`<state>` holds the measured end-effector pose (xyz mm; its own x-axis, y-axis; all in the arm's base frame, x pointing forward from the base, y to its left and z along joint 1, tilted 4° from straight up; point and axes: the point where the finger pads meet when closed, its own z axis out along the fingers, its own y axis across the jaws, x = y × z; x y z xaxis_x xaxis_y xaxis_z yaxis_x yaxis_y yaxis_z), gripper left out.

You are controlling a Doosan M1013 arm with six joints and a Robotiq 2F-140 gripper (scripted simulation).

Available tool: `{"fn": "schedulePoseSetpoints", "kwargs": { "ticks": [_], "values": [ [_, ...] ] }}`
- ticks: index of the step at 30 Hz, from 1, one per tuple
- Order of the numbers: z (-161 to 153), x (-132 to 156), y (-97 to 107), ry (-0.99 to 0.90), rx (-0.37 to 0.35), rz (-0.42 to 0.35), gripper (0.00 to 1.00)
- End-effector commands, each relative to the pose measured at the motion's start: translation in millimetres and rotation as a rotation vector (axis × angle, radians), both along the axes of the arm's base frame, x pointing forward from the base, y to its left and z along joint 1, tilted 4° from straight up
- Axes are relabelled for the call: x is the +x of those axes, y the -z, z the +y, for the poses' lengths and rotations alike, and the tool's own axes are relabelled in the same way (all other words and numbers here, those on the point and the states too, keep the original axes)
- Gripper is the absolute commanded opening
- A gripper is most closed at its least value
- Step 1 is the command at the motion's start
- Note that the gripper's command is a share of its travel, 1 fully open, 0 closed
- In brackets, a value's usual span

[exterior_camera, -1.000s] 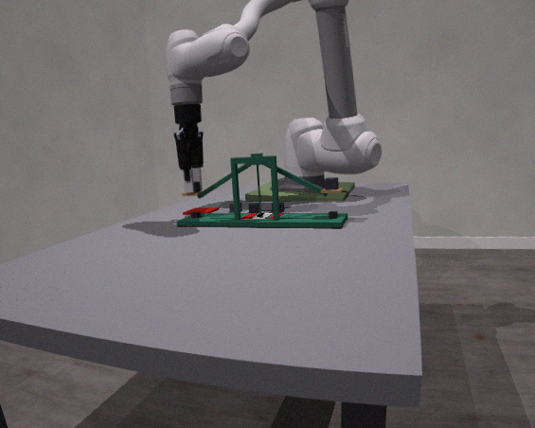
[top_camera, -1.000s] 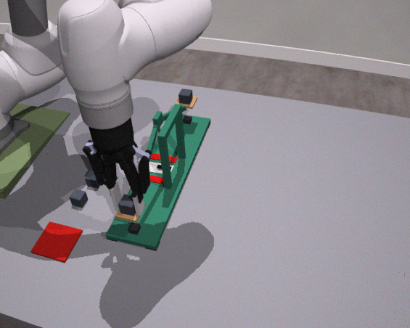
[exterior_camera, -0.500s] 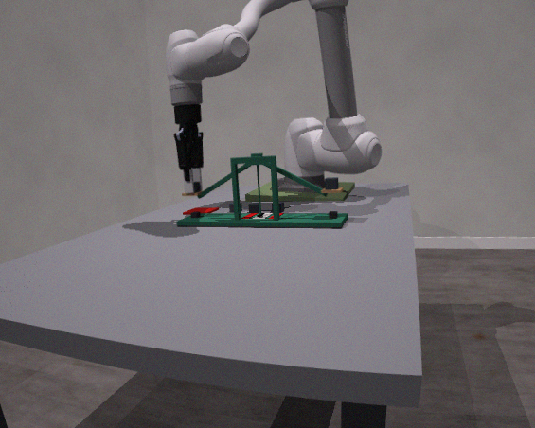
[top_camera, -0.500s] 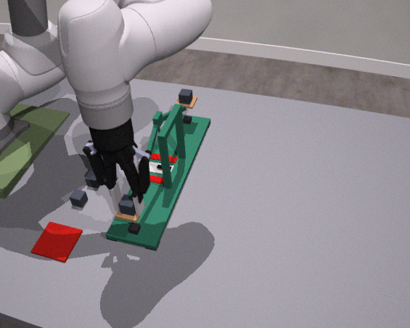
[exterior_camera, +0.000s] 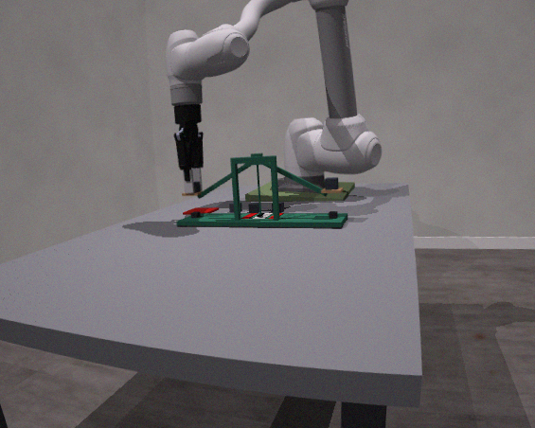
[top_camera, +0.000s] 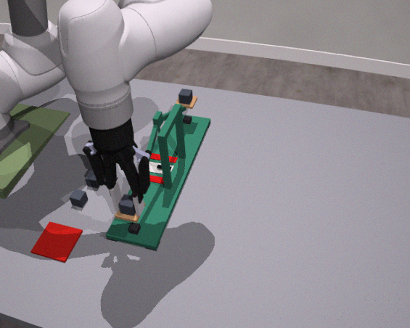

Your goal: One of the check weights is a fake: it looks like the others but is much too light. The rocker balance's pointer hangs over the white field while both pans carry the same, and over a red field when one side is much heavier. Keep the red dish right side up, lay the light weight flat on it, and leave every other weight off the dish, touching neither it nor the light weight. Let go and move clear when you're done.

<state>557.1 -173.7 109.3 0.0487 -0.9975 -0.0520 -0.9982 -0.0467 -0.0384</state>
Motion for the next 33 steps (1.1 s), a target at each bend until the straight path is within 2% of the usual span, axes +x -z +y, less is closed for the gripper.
{"fn": "schedulePoseSetpoints", "kwargs": {
  "ticks": [1,5,6,33],
  "values": [
    [0.0,0.0,-0.1,0.000,0.000,0.000,0.35],
    [0.0,0.0,-0.1,0.000,0.000,0.000,0.35],
    [0.0,0.0,-0.1,0.000,0.000,0.000,0.24],
    [0.0,0.0,-0.1,0.000,0.000,0.000,0.24]
  ]
}}
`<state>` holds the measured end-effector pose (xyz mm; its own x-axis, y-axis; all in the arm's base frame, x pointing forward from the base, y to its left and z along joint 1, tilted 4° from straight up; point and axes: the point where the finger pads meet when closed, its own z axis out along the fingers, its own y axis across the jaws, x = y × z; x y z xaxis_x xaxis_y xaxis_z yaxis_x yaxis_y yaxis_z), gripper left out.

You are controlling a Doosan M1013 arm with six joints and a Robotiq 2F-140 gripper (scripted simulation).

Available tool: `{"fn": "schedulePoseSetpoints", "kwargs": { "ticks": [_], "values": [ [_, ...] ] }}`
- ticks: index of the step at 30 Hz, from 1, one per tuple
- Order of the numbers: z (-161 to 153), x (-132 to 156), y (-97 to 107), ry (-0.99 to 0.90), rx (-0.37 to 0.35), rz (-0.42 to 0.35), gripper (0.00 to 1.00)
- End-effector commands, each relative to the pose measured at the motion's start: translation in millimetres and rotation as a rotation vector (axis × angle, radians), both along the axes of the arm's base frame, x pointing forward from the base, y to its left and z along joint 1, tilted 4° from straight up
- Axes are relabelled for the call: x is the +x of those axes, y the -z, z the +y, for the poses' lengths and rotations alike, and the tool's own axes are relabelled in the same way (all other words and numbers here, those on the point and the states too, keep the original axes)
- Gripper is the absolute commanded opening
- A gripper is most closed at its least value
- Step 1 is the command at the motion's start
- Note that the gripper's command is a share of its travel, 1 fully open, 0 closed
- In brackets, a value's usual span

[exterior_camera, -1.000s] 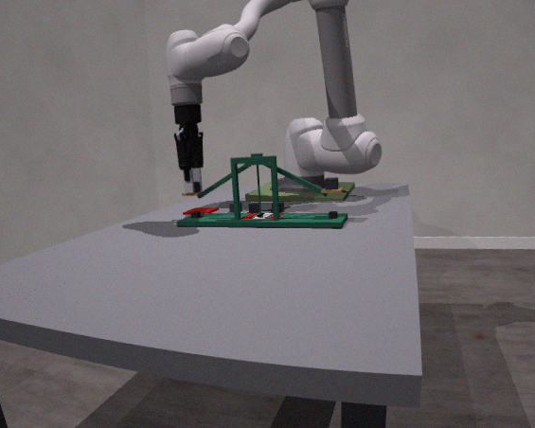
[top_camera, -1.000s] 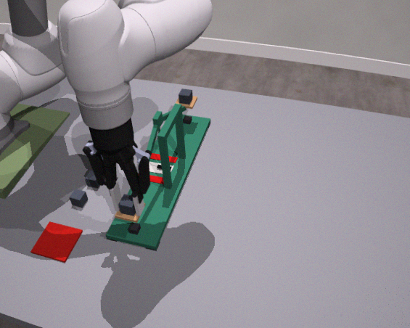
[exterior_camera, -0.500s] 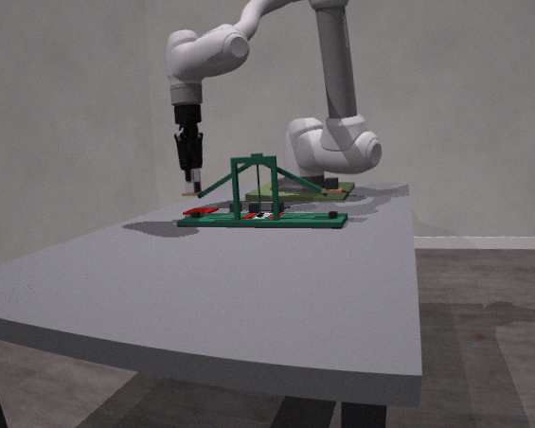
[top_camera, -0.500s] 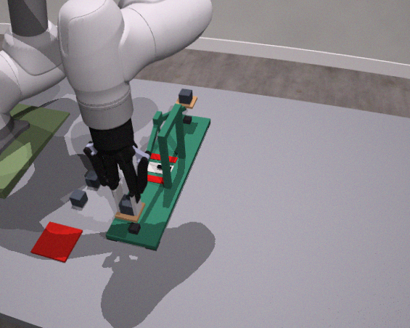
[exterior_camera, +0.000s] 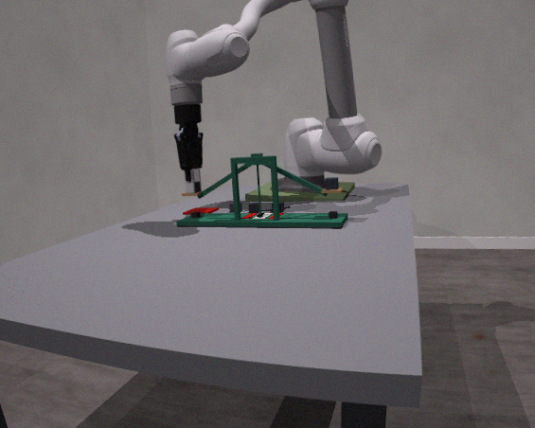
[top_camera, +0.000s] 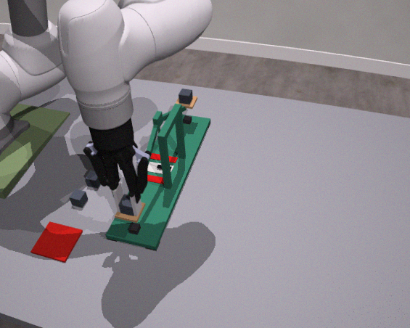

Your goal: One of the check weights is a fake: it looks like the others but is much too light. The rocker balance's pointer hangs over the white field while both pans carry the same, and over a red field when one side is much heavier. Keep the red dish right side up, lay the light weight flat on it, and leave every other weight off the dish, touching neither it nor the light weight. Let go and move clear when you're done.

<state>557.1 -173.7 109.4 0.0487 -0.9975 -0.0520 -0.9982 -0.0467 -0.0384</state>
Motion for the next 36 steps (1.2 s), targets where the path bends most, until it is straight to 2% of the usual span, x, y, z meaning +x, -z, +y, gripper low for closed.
{"fn": "schedulePoseSetpoints", "kwargs": {
  "ticks": [1,10,17,19,27,36],
  "values": [
    [0,0,0,0.000,0.000,0.000,0.24],
    [0,0,-3,0.000,0.000,0.000,0.24],
    [-2,-1,-29,0.000,0.000,0.000,0.24],
    [-2,-1,-29,0.000,0.000,0.000,0.24],
    [-4,-2,-65,0.000,0.000,0.000,0.24],
    [-4,-3,-70,0.000,0.000,0.000,0.24]
  ]
}}
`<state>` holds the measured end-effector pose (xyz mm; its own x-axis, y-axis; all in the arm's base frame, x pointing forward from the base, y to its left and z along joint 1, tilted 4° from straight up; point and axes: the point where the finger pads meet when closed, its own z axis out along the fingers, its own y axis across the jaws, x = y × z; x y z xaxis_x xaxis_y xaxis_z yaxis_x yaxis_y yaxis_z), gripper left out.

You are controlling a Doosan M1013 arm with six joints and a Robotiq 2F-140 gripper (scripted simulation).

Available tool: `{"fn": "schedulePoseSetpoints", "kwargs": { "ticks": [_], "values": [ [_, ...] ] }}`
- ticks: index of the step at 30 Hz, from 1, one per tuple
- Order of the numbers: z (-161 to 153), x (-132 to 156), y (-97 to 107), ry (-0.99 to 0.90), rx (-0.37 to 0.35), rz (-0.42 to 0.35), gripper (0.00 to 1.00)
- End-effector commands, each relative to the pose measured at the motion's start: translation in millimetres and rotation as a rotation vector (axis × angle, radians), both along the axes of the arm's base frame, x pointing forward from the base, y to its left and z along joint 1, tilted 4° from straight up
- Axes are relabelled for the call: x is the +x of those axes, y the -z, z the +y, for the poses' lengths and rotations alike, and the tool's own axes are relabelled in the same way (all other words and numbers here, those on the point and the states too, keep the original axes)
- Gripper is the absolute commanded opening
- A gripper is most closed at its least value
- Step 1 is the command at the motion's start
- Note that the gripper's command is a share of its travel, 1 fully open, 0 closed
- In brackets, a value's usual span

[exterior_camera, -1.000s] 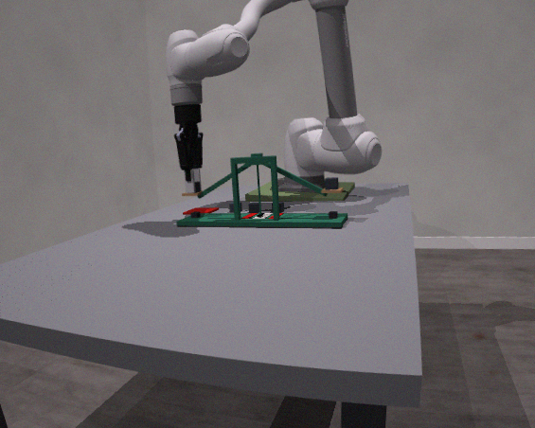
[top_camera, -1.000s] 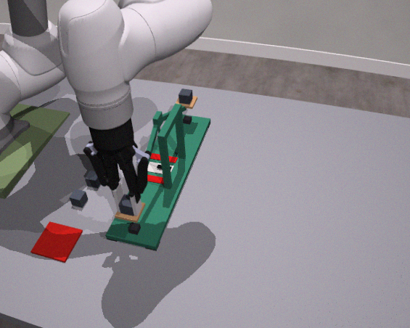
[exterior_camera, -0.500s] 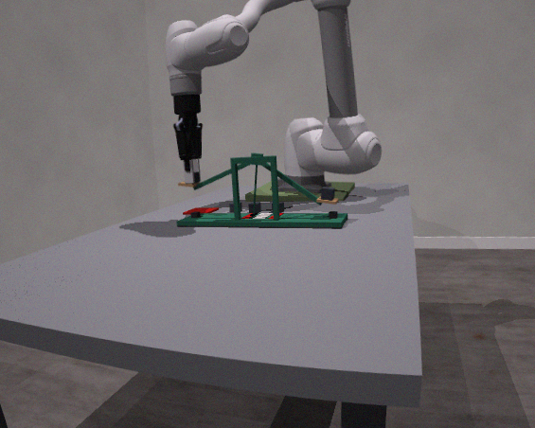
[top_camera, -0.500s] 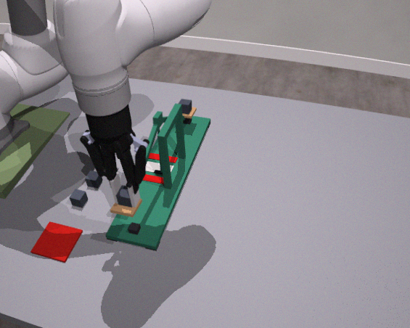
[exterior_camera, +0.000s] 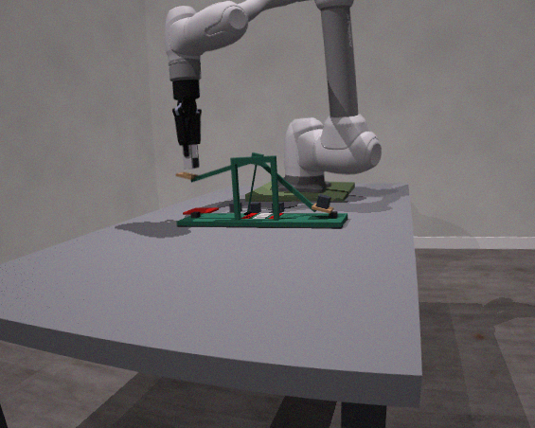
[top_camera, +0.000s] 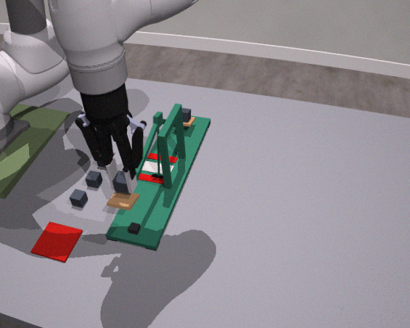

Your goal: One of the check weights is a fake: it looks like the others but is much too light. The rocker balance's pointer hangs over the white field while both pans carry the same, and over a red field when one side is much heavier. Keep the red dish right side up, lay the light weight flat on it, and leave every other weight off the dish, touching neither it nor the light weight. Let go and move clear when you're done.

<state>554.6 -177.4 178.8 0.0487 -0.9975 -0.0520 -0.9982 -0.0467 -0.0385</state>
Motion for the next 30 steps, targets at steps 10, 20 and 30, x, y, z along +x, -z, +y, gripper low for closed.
{"fn": "schedulePoseSetpoints", "kwargs": {
  "ticks": [10,20,30],
  "values": [
    [0,-2,0,0.031,0.001,0.002,0.24],
    [-3,-64,2,0.069,0.003,0.004,0.24],
    [-7,-154,5,0.069,0.003,0.004,0.24]
  ]
}}
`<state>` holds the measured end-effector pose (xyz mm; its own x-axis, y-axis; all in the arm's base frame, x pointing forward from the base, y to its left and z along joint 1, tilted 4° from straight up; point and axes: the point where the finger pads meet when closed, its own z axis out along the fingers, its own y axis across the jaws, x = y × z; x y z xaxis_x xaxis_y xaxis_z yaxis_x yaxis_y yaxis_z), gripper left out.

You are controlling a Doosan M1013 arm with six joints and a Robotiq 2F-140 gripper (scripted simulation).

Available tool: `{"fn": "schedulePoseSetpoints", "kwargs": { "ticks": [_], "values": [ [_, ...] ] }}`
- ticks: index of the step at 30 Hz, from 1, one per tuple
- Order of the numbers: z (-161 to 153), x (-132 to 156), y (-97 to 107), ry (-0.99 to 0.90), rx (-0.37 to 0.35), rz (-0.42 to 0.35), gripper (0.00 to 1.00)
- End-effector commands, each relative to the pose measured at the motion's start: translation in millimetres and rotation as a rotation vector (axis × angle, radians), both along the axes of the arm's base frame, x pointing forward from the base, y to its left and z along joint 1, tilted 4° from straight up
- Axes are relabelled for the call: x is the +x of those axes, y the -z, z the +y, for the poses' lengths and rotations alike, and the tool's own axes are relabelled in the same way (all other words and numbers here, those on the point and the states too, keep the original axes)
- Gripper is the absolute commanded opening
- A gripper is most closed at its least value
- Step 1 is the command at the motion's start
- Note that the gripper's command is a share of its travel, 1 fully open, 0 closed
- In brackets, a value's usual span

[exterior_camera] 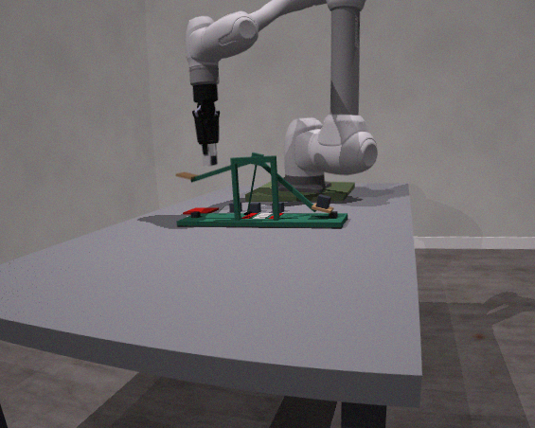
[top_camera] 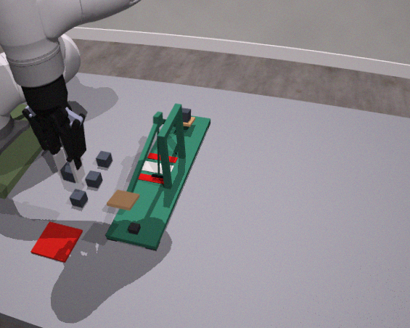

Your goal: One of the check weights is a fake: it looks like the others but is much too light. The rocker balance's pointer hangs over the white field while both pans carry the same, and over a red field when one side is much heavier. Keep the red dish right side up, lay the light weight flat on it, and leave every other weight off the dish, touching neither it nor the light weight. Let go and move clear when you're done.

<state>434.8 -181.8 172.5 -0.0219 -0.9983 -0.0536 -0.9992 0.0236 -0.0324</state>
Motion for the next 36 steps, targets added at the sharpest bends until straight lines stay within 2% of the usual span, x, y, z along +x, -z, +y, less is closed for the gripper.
{"fn": "schedulePoseSetpoints", "kwargs": {
  "ticks": [1,10,13,17,18,19,21,22,23,24,26,27,28,29,31,32,33,34,35,36],
  "values": [
    [-3,-39,-1,-0.001,0.001,-0.002,0.24],
    [-3,-50,0,-0.001,0.001,-0.002,0.24],
    [7,-46,3,-0.001,0.001,-0.002,0.24],
    [62,-33,18,-0.001,-0.001,-0.001,0.24],
    [62,-33,18,-0.001,-0.001,-0.001,0.24],
    [82,-30,23,-0.001,-0.001,-0.001,0.24],
    [82,-30,23,-0.001,-0.001,-0.001,0.24],
    [104,-28,29,-0.001,-0.002,-0.001,0.24],
    [104,-28,29,-0.001,-0.002,-0.001,0.24],
    [127,-28,35,-0.001,-0.002,-0.001,0.24],
    [127,-28,35,-0.001,-0.002,-0.001,0.24],
    [150,-28,41,-0.001,-0.002,-0.001,0.24],
    [150,-28,41,-0.001,-0.002,-0.001,0.24],
    [172,-30,47,-0.001,-0.002,-0.001,0.24],
    [172,-30,47,-0.001,-0.002,-0.001,0.24],
    [193,-34,52,-0.001,-0.001,-0.001,0.24],
    [193,-34,52,-0.001,-0.001,-0.001,0.24],
    [213,-37,58,-0.001,-0.001,-0.002,0.24],
    [213,-37,58,-0.001,-0.001,-0.002,0.24],
    [229,-42,62,-0.001,0.000,-0.002,0.24]
  ]
}}
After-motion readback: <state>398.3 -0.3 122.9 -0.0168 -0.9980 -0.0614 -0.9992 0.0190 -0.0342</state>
